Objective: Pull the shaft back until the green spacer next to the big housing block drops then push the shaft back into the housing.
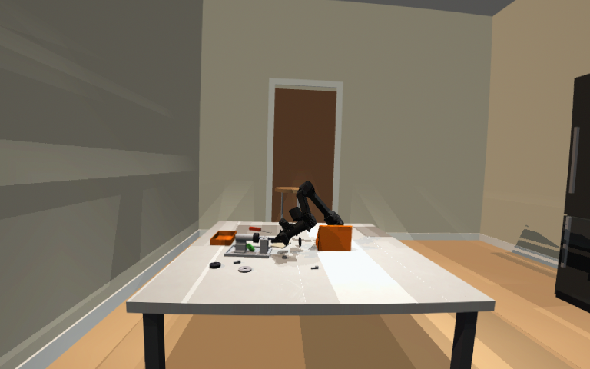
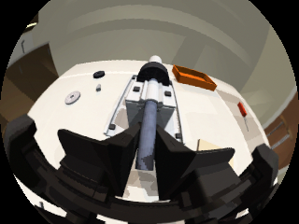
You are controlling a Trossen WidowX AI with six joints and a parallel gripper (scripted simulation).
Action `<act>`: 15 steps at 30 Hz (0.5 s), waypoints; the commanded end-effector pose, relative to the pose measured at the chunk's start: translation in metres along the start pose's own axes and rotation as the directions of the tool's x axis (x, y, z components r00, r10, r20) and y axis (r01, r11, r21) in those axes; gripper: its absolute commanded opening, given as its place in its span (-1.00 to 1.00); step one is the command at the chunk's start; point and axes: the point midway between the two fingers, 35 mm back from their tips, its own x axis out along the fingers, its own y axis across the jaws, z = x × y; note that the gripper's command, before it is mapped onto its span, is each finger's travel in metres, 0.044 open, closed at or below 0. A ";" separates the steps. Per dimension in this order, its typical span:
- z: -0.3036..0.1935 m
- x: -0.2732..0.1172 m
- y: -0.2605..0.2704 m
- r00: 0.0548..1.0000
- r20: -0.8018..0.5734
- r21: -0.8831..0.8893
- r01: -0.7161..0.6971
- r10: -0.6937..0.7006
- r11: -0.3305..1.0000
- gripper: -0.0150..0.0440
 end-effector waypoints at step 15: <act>0.001 0.003 0.000 1.000 0.001 0.008 -0.001 0.001 1.000 -0.49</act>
